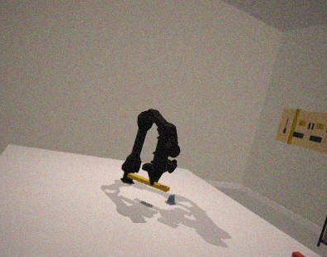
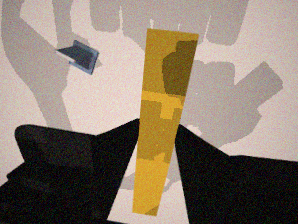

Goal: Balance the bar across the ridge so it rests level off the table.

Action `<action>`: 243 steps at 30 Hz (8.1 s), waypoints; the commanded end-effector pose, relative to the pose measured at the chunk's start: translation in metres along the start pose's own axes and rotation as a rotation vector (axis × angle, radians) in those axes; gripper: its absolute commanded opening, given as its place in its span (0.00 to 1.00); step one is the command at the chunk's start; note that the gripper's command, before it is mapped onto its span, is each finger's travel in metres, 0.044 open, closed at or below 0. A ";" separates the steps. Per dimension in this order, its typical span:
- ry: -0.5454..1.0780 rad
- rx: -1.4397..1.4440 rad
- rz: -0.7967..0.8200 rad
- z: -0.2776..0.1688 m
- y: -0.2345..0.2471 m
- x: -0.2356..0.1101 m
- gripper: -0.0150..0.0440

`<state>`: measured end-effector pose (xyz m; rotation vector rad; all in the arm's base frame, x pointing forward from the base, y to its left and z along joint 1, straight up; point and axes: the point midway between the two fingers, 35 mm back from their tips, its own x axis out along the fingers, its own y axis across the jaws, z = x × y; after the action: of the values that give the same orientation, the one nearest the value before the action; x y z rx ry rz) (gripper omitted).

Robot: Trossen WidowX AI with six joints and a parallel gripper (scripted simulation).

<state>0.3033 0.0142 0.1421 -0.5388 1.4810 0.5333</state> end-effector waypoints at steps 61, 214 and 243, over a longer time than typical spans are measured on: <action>-0.006 0.373 0.007 0.081 0.124 0.033 0.25; -0.006 0.374 0.007 0.080 0.123 0.053 0.25; -0.006 0.374 0.007 0.080 0.123 0.051 0.25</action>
<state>0.2883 0.1603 0.0921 -0.2376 1.5304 0.2540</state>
